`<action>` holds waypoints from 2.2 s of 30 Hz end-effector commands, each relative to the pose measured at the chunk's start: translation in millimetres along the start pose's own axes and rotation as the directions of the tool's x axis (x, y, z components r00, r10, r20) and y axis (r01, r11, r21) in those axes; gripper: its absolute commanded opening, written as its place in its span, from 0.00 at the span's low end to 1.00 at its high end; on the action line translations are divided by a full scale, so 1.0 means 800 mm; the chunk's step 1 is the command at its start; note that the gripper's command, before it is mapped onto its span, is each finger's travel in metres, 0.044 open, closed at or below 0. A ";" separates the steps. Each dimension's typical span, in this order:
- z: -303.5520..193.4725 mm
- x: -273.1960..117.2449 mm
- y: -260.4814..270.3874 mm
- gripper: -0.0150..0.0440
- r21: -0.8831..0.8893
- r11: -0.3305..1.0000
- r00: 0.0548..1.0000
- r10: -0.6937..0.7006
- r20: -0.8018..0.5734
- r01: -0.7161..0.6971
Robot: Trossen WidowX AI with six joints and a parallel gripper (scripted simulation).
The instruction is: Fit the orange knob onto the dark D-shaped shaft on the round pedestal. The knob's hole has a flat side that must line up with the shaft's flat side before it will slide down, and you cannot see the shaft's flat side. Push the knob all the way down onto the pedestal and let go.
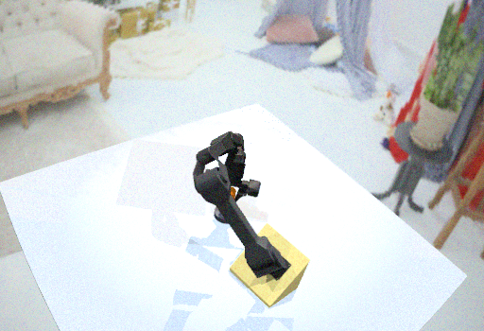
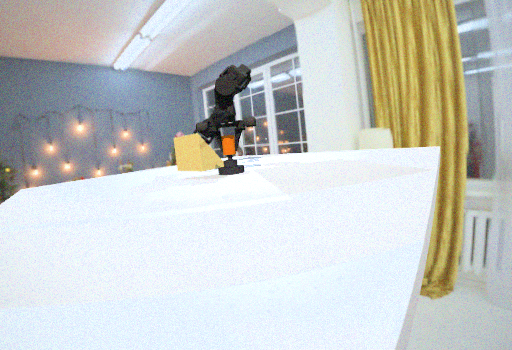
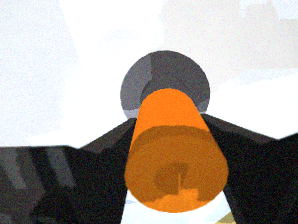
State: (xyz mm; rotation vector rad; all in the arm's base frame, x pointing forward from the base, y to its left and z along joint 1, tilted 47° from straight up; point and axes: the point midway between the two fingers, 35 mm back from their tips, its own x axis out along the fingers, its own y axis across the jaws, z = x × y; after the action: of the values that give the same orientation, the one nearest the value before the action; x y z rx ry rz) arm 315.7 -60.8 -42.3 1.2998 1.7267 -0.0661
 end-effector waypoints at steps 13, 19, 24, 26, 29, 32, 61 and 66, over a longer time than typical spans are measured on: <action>0.000 -0.003 0.001 0.25 0.005 1.000 1.000 0.000 0.001 0.000; 0.000 -0.005 0.001 0.25 0.096 0.995 1.000 0.000 0.001 0.000; 0.000 -0.002 0.000 0.25 0.213 0.977 1.000 0.000 0.001 0.000; 0.000 -0.001 0.000 0.25 0.213 0.977 1.000 0.000 0.001 0.000; 0.000 -0.001 0.000 0.25 0.213 0.977 1.000 0.000 0.001 0.000; 0.000 0.000 0.000 0.25 0.213 0.977 1.000 0.000 0.001 0.000; 0.000 -0.005 0.001 0.25 0.265 0.964 1.000 0.000 0.001 0.000; 0.000 -0.002 0.000 0.25 0.411 0.911 1.000 0.000 0.001 -0.001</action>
State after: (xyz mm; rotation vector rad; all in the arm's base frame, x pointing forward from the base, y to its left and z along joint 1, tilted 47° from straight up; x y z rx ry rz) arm 316.0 -62.5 -39.9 1.5481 1.7660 -0.3775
